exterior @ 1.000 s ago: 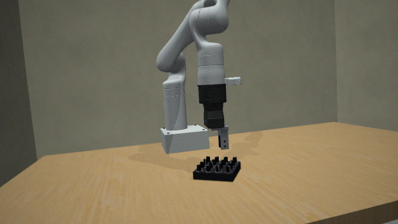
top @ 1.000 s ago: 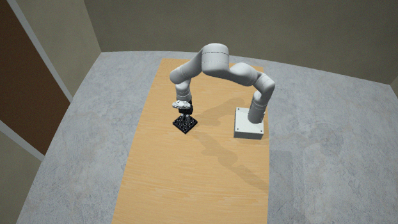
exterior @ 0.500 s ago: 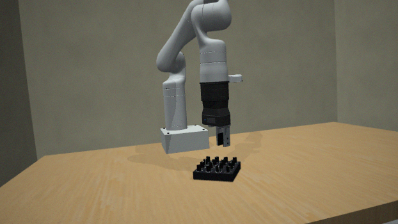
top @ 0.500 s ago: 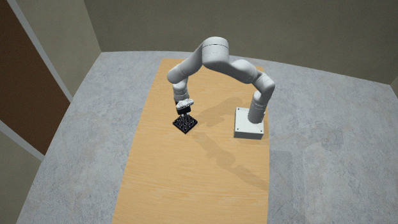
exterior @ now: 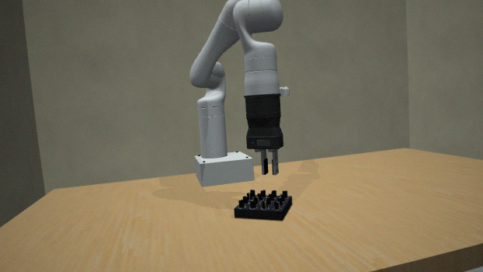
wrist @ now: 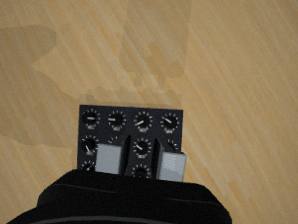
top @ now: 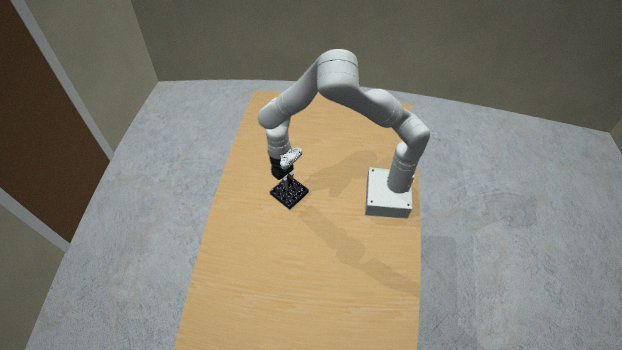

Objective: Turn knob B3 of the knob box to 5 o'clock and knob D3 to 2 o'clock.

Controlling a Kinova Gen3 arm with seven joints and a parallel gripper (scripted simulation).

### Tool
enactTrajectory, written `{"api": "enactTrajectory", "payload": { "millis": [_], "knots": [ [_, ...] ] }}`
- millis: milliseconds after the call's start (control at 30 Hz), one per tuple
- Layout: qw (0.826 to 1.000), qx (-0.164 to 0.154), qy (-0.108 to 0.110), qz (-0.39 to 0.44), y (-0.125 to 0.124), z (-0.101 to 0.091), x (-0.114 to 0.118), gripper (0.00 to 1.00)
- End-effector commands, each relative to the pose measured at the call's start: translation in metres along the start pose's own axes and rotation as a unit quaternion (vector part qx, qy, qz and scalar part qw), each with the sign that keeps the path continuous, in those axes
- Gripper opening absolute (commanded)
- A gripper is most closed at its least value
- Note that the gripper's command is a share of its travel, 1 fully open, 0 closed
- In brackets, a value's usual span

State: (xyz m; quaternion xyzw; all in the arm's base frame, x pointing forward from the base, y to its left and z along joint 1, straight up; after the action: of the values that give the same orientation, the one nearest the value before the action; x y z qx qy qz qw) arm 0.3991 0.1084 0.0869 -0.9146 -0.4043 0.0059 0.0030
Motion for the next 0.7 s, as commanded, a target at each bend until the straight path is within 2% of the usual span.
{"api": "enactTrajectory", "payload": {
  "millis": [0, 233, 667],
  "knots": [
    [1.000, -0.001, 0.005, -0.017, 0.0029, -0.0030, 0.0012, 0.46],
    [0.998, -0.003, 0.006, -0.055, 0.0046, -0.0046, 0.0017, 0.46],
    [0.998, -0.003, 0.006, -0.060, 0.0049, -0.0048, 0.0017, 0.46]
  ]
}}
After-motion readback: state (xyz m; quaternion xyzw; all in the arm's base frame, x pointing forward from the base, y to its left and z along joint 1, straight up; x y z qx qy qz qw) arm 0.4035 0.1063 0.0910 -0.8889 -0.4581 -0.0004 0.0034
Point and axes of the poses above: the point where the finger pads meet when closed, its own z axis out along the fingers, its own x axis across the jaws, y = z × x, the point moved 6 cm from there along -z, back along the fingers, and after that the axes turned 10 degrees about z, right-handed, at the moved point
